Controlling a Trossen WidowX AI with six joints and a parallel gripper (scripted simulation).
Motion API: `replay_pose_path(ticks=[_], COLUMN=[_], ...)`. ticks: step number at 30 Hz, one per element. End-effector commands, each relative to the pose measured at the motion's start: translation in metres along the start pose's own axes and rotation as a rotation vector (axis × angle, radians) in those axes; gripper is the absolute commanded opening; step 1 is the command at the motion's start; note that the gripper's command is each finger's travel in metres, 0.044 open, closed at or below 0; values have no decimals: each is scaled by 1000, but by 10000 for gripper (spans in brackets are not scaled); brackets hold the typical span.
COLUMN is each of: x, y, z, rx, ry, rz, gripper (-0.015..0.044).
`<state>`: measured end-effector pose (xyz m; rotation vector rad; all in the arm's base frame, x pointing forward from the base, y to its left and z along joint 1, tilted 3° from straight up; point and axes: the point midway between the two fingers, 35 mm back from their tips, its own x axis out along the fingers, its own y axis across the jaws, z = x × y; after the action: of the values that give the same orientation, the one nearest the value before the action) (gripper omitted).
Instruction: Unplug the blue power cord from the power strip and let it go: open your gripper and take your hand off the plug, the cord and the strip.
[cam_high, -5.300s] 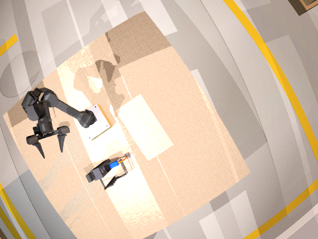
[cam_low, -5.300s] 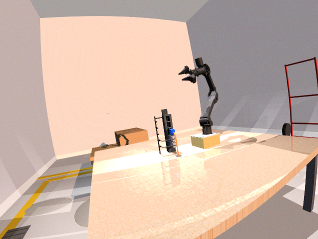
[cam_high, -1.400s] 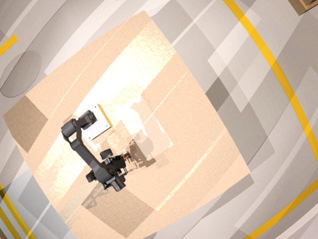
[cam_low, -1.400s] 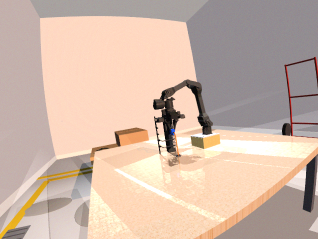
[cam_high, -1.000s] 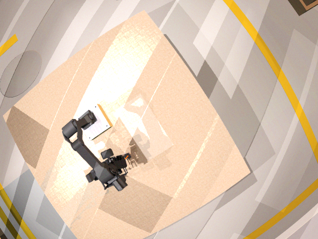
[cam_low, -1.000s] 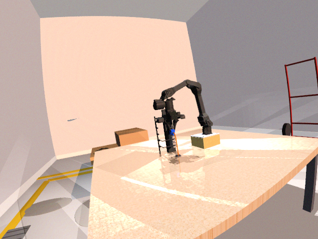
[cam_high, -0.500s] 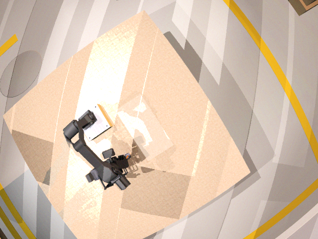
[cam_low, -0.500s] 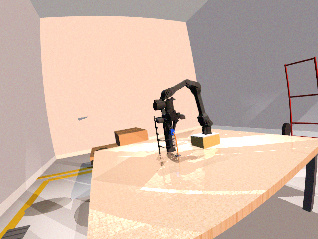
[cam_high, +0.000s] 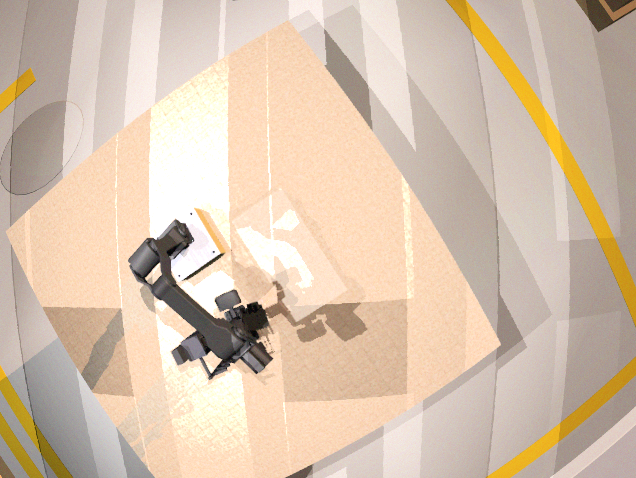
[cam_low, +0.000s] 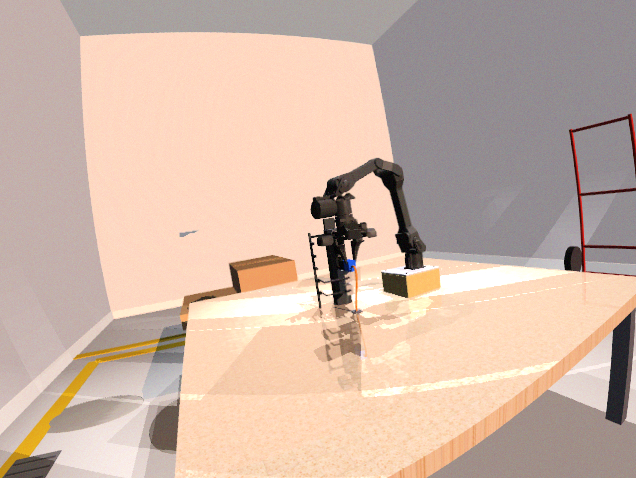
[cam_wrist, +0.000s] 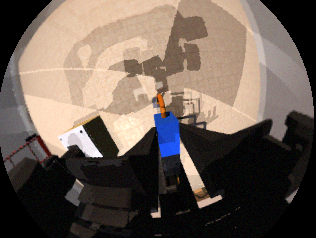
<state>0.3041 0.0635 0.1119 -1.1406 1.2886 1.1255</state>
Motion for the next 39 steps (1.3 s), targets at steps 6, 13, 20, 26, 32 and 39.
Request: replay_pose_path(ticks=[6, 13, 20, 26, 32, 39], x=[-1, -11, -14, -14, -14, -14], y=[-1, -2, 0, 0, 0, 0], z=[-4, 41, 57, 57, 57, 57], rx=[-1, -1, -1, -1, -1, -1], ry=[-3, -7, -8, -8, -8, -8], rz=[-8, -8, -7, -7, -7, -7], gripper=[315, 440, 440, 440, 440, 440])
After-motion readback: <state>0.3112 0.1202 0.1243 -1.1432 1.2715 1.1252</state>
